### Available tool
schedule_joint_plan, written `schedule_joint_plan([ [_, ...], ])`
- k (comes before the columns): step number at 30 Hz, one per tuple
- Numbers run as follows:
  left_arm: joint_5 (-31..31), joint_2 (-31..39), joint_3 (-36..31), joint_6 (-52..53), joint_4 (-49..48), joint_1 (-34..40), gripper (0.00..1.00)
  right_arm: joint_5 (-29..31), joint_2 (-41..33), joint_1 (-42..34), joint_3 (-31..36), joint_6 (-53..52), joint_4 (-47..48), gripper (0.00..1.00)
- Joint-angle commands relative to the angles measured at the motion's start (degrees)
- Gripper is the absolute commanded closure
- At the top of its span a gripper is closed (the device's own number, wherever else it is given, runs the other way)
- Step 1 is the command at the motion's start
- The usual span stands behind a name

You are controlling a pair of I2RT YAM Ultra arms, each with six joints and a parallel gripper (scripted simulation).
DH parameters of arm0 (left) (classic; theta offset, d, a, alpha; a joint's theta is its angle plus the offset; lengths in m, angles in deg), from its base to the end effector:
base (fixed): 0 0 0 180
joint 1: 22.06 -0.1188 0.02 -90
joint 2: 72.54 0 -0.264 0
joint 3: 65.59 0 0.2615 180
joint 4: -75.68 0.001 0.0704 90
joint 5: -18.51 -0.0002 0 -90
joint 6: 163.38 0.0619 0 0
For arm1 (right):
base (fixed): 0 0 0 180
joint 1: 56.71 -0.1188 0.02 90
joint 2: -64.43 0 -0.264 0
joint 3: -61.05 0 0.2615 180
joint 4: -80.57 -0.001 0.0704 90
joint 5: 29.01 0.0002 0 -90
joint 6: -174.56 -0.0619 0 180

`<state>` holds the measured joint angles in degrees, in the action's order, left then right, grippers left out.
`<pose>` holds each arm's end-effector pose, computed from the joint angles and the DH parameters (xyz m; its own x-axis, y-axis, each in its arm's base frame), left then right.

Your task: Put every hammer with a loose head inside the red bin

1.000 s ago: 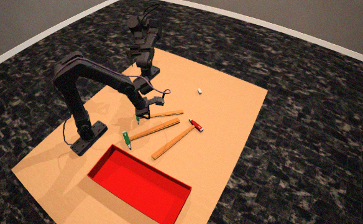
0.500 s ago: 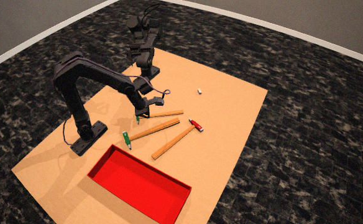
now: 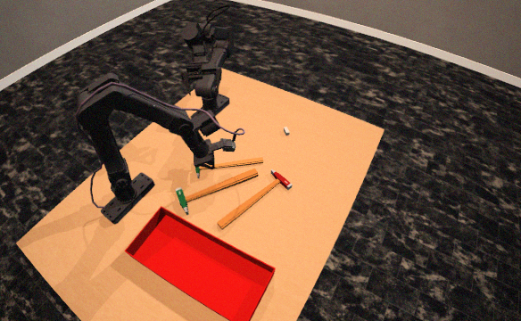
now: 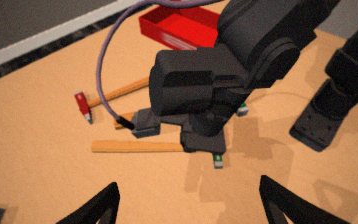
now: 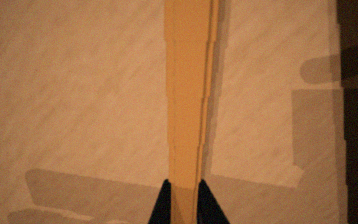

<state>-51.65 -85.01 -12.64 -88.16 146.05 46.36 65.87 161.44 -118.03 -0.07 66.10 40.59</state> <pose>0.0471 -0.0594 0.2813 -0.3728 0.2900 -0.8814 0.6944 0.7173 -0.0576 0.1459 0.2577 0.0994 -0.7151 -0.6498 -0.2577 -0.6723 0.7402 -0.0010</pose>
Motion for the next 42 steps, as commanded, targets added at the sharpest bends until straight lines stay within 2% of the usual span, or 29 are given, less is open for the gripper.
schedule_joint_plan([
  [1,0.96,1.33,-0.75,-0.67,-0.35,0.63,0.0,-0.05,0.14,0.06,-0.79,0.11,-0.08,0.93],
  [12,1.51,0.75,-0.08,-0.84,-0.16,1.39,0.0,-0.19,-7.93,0.18,-9.58,0.38,-16.0,0.93],
  [19,1.7,0.74,-0.08,-0.94,-0.13,1.59,0.0,-0.22,-8.34,0.17,-11.62,0.35,-21.89,0.93],
  [22,1.77,0.73,-0.07,-0.98,-0.12,1.67,0.0,-1.29,-9.9,1.27,-11.84,4.0,-21.75,0.93],
  [24,1.84,1.25,-0.73,-1.12,0.21,1.35,0.0,-2.12,-12.54,3.76,-9.89,8.32,-22.4,0.93],
  [29,0.63,-2.83,-0.31,-0.44,-8.76,5.22,0.0,-5.02,-19.77,13.81,-3.35,19.5,-23.69,0.93],
  [31,0.63,-2.83,-0.31,-0.44,-8.76,5.22,0.0,-5.02,-19.77,13.81,-3.35,19.5,-23.69,0.93],
  [35,-1.52,-10.2,-0.19,1.72,-18.94,5.16,0.0,-7.42,-24.3,23.66,-0.3,29.38,-25.06,0.93],
  [42,-9.61,-24.91,-0.19,6.82,-35.97,-0.49,0.0,-11.11,-27.96,40.61,1.2,46.52,-26.92,0.93],
])
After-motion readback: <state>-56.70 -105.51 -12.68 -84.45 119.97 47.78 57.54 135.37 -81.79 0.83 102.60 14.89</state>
